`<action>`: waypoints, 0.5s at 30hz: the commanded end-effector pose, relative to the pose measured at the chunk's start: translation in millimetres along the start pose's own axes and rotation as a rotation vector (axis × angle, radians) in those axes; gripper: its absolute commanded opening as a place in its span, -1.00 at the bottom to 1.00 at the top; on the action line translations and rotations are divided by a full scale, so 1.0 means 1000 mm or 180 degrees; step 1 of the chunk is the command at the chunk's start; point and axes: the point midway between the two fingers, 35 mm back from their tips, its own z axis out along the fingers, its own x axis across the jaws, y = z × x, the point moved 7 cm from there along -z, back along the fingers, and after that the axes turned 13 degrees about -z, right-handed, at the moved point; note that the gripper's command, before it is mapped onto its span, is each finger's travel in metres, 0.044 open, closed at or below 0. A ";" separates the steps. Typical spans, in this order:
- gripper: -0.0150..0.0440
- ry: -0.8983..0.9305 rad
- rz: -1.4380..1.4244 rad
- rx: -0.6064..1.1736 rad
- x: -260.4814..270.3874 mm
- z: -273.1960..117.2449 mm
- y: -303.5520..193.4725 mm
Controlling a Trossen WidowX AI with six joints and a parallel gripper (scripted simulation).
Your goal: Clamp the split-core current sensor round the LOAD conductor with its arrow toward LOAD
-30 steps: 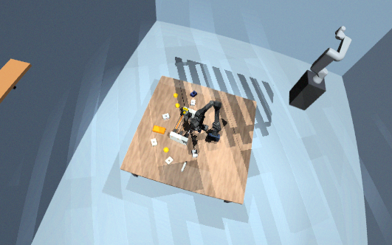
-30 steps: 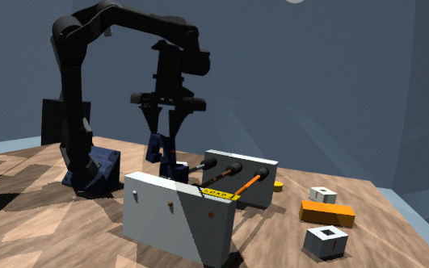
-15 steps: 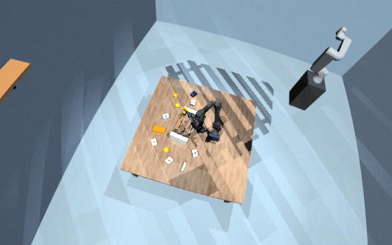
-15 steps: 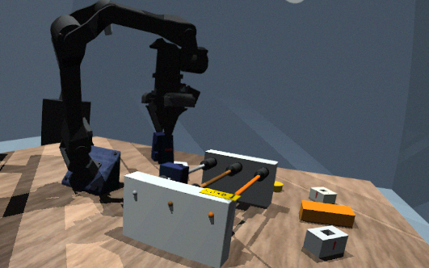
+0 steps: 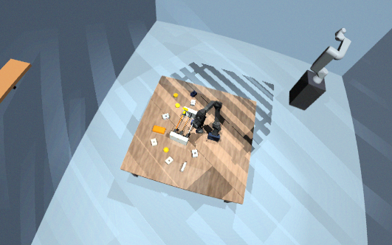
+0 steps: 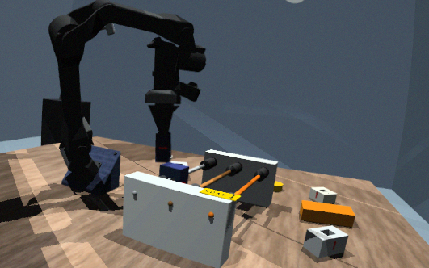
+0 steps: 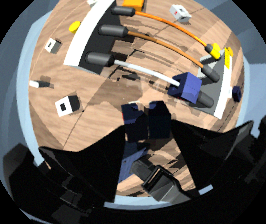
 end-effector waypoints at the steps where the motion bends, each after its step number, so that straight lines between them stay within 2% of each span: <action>1: -0.49 -0.0029 0.0390 -0.0043 0.000 -0.001 -0.001; 15: -0.49 -0.0063 0.1898 -0.0166 0.001 -0.003 -0.003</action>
